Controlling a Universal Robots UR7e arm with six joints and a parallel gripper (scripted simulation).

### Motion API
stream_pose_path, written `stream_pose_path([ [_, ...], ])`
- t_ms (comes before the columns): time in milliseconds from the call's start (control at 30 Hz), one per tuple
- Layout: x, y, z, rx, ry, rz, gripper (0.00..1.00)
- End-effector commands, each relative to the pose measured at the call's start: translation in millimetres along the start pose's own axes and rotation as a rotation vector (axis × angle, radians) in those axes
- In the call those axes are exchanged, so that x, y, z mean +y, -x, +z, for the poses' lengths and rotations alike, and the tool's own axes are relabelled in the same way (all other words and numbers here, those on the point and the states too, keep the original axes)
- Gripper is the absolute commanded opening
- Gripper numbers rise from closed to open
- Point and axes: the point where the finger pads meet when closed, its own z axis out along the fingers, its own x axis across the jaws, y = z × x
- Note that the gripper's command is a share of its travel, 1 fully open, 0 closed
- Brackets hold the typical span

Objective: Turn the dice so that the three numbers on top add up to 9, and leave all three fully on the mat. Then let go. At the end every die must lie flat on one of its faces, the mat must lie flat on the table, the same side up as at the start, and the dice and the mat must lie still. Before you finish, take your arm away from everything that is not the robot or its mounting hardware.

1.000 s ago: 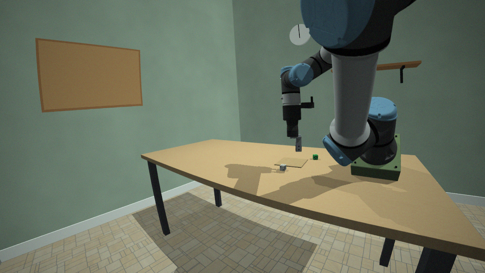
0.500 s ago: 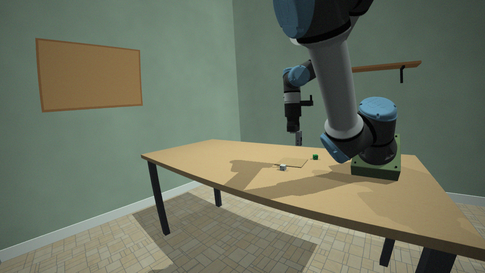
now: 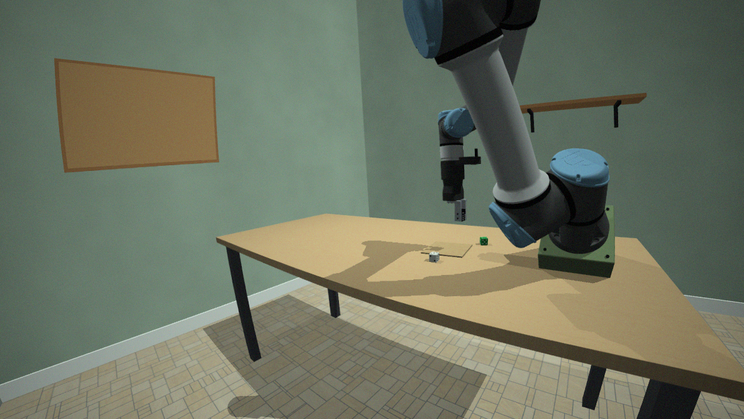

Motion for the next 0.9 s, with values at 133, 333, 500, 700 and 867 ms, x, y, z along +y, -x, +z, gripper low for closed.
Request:
stream_pose_path([
  [133, 2.5, 4.4, 0.7, -0.002, 0.0, 0.014, 0.49],
  [333, 2.5, 4.4, 1.3, -0.002, 0.0, 0.014, 0.49],
  [500, 2.5, 4.4, 8.6, -0.002, 0.0, 0.014, 0.49],
  [700, 2.7, 4.4, 26.4, -0.002, 0.0, 0.014, 0.49],
  [867, 2.8, 4.4, 45.5, -0.002, 0.0, 0.014, 0.49],
])
